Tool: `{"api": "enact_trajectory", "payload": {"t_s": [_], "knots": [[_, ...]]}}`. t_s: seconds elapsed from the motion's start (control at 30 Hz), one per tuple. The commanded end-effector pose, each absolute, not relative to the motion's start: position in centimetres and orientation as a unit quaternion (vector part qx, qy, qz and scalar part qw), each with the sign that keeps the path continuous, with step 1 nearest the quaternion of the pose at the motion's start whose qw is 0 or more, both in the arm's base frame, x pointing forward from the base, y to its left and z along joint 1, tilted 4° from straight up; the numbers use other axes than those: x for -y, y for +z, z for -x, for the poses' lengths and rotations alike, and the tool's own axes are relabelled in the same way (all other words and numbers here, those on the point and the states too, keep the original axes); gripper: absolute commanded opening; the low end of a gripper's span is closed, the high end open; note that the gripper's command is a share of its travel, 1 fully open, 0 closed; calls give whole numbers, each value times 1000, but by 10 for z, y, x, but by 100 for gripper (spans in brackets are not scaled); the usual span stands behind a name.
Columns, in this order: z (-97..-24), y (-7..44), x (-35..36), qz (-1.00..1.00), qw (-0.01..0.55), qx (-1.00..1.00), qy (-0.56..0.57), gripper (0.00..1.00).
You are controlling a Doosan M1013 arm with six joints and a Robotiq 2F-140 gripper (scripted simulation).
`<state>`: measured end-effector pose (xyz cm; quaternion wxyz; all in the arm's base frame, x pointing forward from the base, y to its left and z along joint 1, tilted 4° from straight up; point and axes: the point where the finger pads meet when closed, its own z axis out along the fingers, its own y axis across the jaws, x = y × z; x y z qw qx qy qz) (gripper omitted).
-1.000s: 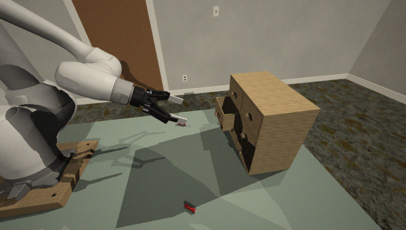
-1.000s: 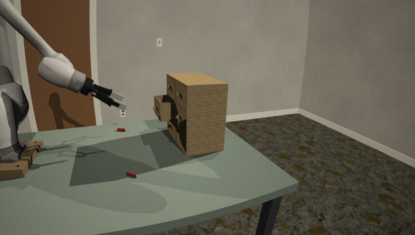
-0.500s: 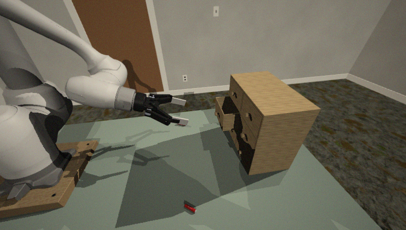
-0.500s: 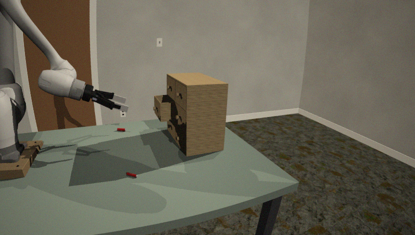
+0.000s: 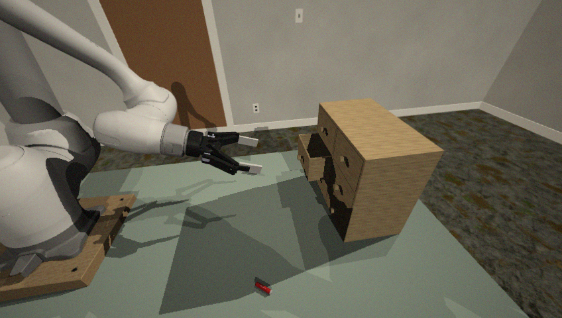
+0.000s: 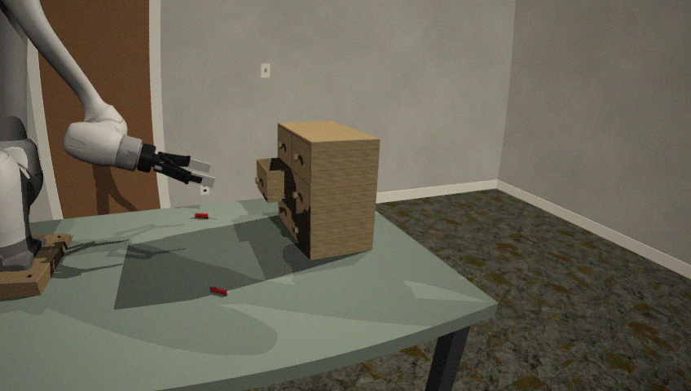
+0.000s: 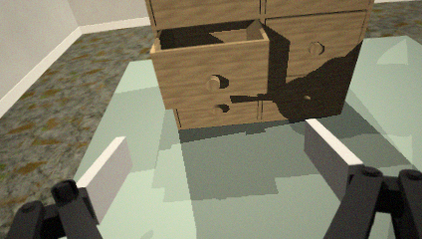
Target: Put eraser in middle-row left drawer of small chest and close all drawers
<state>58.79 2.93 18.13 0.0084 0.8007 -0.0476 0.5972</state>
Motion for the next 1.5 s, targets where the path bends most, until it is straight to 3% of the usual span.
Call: {"api": "enact_trajectory", "payload": {"t_s": [0.0,0.2,0.23,1.47], "knots": [[-588,181,-29,-800,8,48,598,100],[-588,181,-29,-800,8,48,598,100],[-588,181,-29,-800,8,48,598,0],[-613,175,-27,-800,8,48,598,0]]}}
